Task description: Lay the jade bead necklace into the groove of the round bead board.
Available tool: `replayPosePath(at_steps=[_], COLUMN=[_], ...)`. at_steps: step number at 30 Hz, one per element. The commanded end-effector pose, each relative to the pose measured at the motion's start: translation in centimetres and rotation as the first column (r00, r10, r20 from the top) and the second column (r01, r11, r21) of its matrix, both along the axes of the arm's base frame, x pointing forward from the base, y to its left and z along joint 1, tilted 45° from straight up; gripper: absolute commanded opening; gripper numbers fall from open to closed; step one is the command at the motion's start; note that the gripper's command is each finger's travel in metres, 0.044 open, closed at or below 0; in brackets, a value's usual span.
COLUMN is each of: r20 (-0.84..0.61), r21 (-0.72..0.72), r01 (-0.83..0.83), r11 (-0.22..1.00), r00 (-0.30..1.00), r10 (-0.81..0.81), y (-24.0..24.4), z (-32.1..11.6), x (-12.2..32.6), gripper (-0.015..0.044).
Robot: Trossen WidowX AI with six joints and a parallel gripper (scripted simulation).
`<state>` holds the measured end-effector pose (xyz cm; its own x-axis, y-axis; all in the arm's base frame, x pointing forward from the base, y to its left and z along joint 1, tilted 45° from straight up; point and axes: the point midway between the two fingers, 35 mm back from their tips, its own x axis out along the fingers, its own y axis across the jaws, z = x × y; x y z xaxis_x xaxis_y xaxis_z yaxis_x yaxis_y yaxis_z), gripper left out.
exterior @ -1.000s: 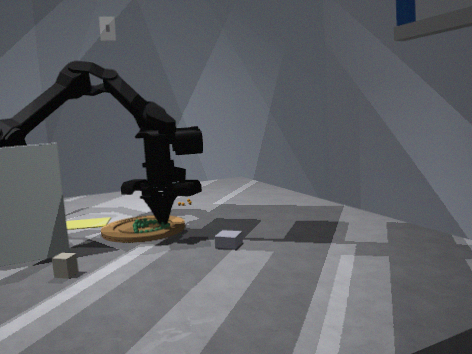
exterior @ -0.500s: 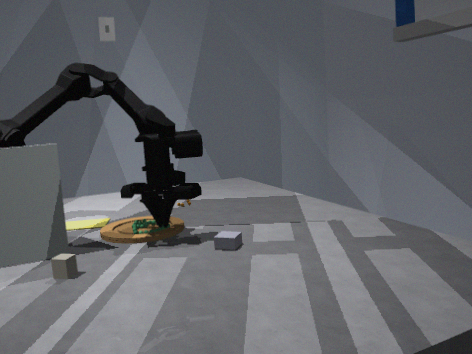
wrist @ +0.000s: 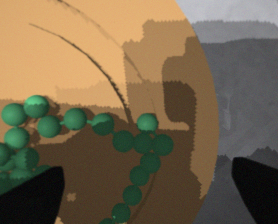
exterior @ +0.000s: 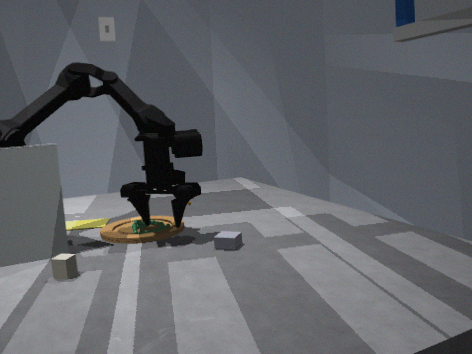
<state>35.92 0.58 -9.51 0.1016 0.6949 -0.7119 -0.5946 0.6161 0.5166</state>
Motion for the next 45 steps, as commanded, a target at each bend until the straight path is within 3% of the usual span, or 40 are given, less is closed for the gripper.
replayPosePath(at_steps=[1,35,40,45], r20=[0.028,0.000,0.180,0.399], r21=[-0.010,0.003,-0.042,-0.155], r01=[-0.013,-0.002,-0.188,-0.413], r11=[1.000,1.000,0.981,0.897], r00=[1.000,1.000,0.965,0.805], r10=[0.013,0.002,0.192,0.440], y=[-0.1,-0.4,-0.8,-0.9], z=[-0.1,0.4,1.6,3.0], x=[0.4,-0.1,-2.5,-6.1], gripper=[0.0440,0.0440,0.0309,0.0177])
